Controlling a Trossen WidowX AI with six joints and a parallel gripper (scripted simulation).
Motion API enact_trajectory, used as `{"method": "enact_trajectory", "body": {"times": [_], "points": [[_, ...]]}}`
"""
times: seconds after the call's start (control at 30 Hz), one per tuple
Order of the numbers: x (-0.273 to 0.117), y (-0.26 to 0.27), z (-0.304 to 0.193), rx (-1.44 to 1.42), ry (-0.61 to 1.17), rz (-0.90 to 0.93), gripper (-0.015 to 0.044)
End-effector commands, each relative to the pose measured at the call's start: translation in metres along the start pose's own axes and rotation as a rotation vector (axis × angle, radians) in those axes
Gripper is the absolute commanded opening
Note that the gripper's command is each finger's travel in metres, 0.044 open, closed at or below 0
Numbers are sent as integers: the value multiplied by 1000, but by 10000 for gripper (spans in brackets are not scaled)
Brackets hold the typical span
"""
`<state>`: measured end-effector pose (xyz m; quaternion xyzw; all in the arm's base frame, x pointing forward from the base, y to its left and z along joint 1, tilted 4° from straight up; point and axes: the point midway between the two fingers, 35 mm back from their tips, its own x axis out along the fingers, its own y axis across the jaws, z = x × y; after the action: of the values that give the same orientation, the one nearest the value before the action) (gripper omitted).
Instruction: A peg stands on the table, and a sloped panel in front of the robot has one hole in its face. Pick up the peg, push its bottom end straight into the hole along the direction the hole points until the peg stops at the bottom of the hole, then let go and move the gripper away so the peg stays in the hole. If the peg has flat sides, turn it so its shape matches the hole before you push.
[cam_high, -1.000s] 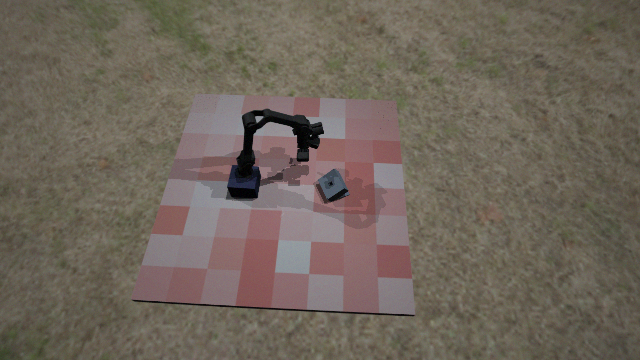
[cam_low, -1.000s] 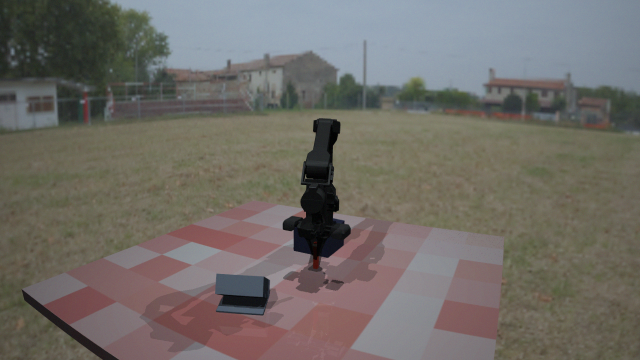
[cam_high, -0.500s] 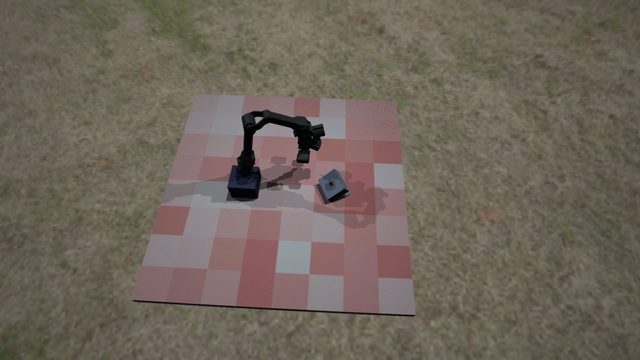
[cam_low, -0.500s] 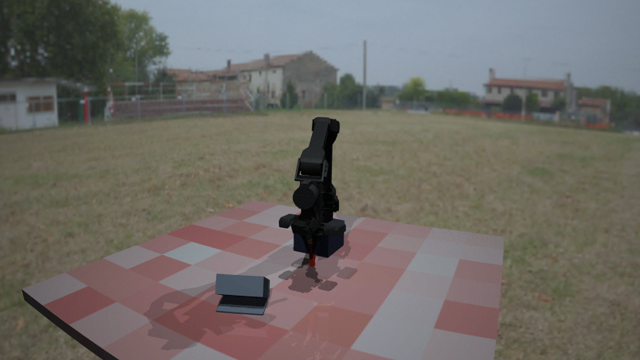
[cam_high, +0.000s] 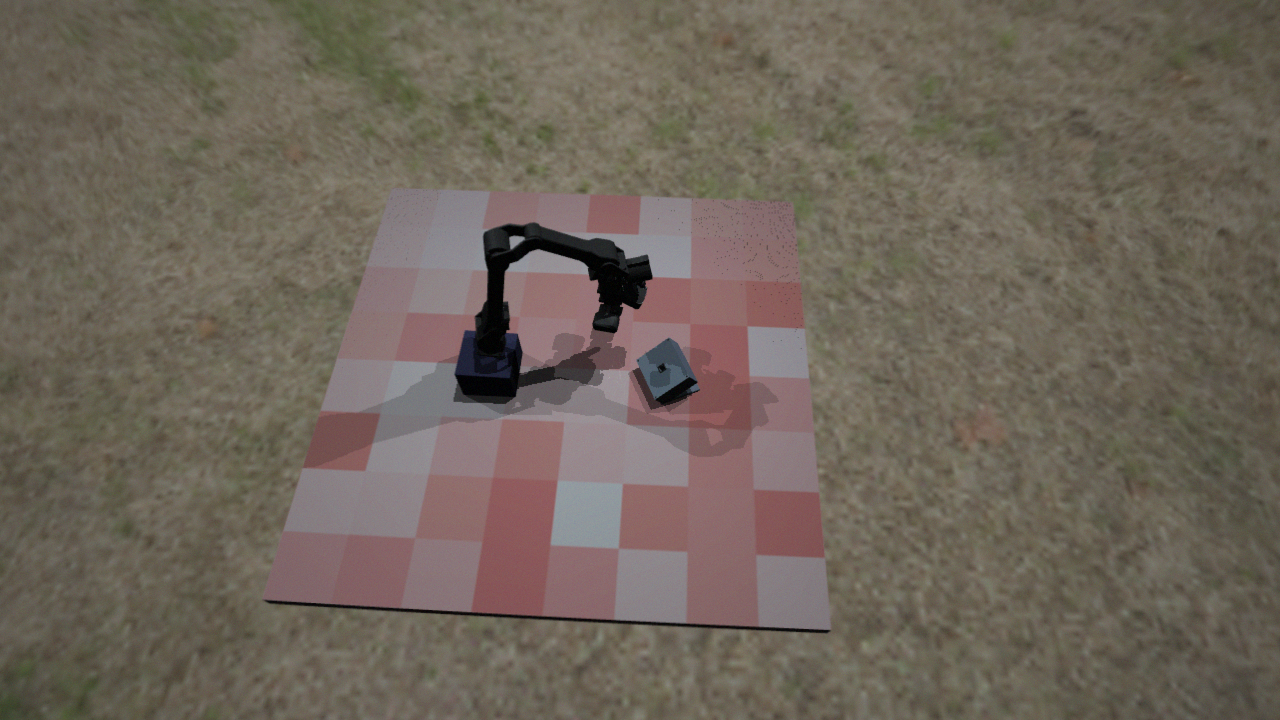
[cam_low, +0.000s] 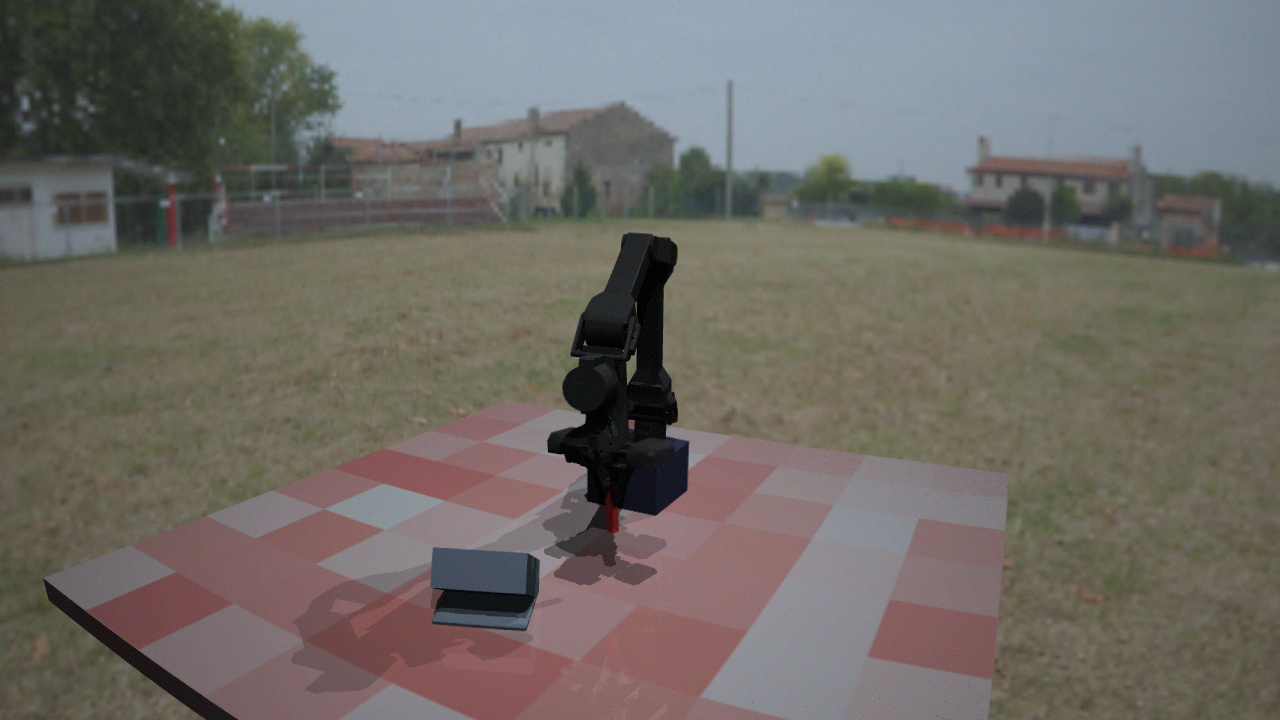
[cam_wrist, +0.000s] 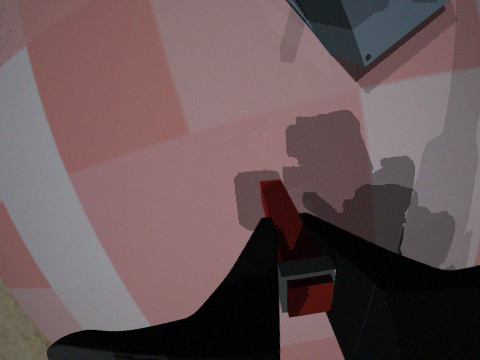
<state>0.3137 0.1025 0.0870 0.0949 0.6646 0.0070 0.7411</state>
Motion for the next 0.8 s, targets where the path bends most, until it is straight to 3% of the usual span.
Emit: {"method": "enact_trajectory", "body": {"times": [0.0,0.77], "points": [[-2,-3,4,39,-10,16,0],[-9,-26,24,233,-58,89,0]]}}
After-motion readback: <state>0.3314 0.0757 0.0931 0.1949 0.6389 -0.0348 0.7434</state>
